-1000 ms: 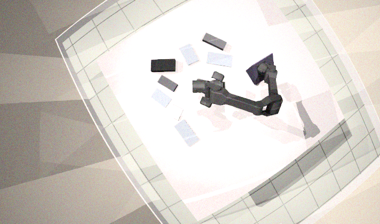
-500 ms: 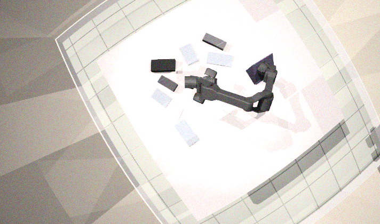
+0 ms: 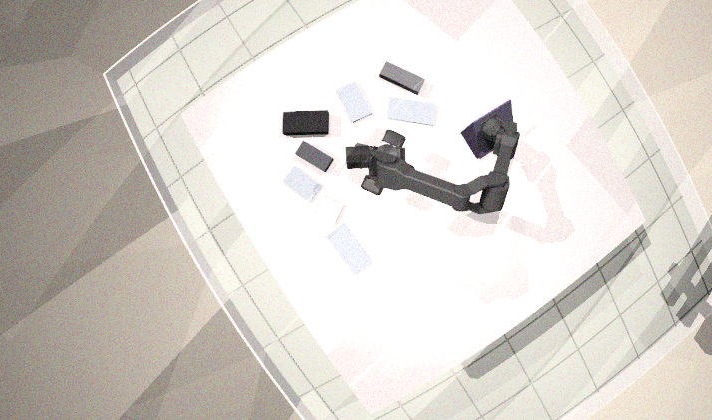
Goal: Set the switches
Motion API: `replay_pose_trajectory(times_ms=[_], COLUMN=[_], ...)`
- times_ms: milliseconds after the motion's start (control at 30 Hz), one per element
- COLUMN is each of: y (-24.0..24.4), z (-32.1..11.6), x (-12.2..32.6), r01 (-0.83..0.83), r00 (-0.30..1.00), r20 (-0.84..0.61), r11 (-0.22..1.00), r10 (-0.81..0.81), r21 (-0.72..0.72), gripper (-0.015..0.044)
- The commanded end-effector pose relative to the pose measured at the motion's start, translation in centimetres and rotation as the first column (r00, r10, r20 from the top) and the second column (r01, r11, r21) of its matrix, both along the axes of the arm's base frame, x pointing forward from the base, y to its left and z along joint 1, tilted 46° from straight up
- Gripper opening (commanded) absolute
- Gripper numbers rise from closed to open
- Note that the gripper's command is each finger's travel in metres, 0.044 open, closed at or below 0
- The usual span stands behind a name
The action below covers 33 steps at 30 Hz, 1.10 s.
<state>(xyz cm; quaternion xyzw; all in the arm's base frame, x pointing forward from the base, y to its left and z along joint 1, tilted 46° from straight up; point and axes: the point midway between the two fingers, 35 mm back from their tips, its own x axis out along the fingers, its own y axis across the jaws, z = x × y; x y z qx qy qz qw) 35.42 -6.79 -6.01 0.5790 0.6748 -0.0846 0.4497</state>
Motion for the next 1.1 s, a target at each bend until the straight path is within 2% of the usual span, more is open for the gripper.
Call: replay_pose_trajectory(times_ms=[0,567,767,1067], y=[0.4,0.9,-2.3,-3.4], z=[-0.5,-0.9,2.2,1.1], x=[-0.1,-0.1,-0.4,0.4], r01=[0.007,0.007,0.007,0.007], r00=[1.0,1.0,1.0,1.0], r20=[-0.007,-0.007,-0.007,-0.007], r11=[1.0,1.0,1.0,1.0], r10=[-0.007,-0.007,-0.007,-0.007], r21=[0.006,0.006,0.004,0.004], gripper=[0.0,0.0,0.0,0.0])
